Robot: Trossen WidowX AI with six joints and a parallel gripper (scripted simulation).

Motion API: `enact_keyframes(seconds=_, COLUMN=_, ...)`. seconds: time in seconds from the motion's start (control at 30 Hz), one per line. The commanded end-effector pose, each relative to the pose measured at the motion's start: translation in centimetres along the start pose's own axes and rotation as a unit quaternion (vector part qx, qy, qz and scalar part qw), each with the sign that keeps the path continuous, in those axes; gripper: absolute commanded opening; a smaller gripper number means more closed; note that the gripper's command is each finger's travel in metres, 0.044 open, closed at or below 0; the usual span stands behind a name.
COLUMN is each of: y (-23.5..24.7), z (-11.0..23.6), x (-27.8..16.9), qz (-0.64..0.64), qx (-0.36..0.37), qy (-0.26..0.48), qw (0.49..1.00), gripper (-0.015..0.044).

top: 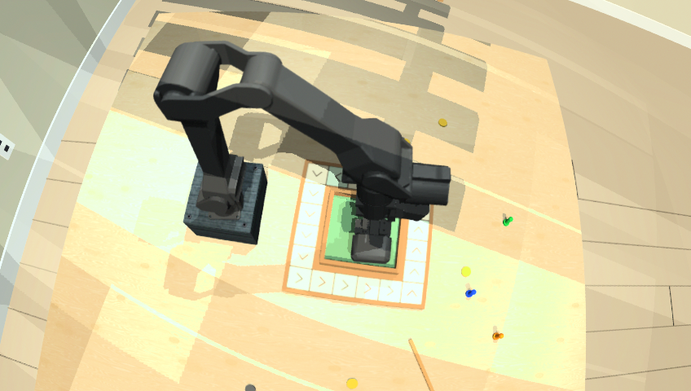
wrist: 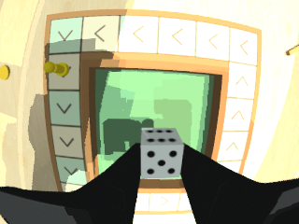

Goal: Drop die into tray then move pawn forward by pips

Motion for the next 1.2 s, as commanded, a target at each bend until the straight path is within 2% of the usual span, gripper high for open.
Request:
enact_keyframes(seconds=0.0, y=0.1, z=-0.4, x=-0.7, qz=0.003, qx=-0.002, qy=-0.053, qw=0.999, gripper=0.0000)
enact_keyframes(seconds=0.3, y=0.1, z=-1.9, x=-2.2, qz=0.002, qx=-0.009, qy=-0.204, qw=0.979, gripper=0.0000)
enact_keyframes(seconds=0.6, y=0.1, z=-3.2, x=-3.9, qz=0.001, qx=-0.015, qy=-0.347, qw=0.938, gripper=0.0000)
enact_keyframes(seconds=0.77, y=0.1, z=-2.9, x=-4.2, qz=0.001, qx=-0.016, qy=-0.358, qw=0.934, gripper=0.0000)
enact_keyframes(seconds=1.03, y=0.2, z=0.7, x=-6.6, qz=0.001, qx=-0.016, qy=-0.357, qw=0.934, gripper=0.0000)
enact_keyframes(seconds=1.17, y=0.3, z=1.2, x=-7.3, qz=0.001, qx=-0.016, qy=-0.356, qw=0.934, gripper=0.0000)
Point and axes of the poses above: the point midway between the two fingers, 35 mm back from their tips, its own z axis back along the fingers, its own y axis across the jaws, x = y × z, the point moved 7 cm from there along z, back along the fingers, and after that the axes turned 3 degrees about z, right-handed, at the moved point
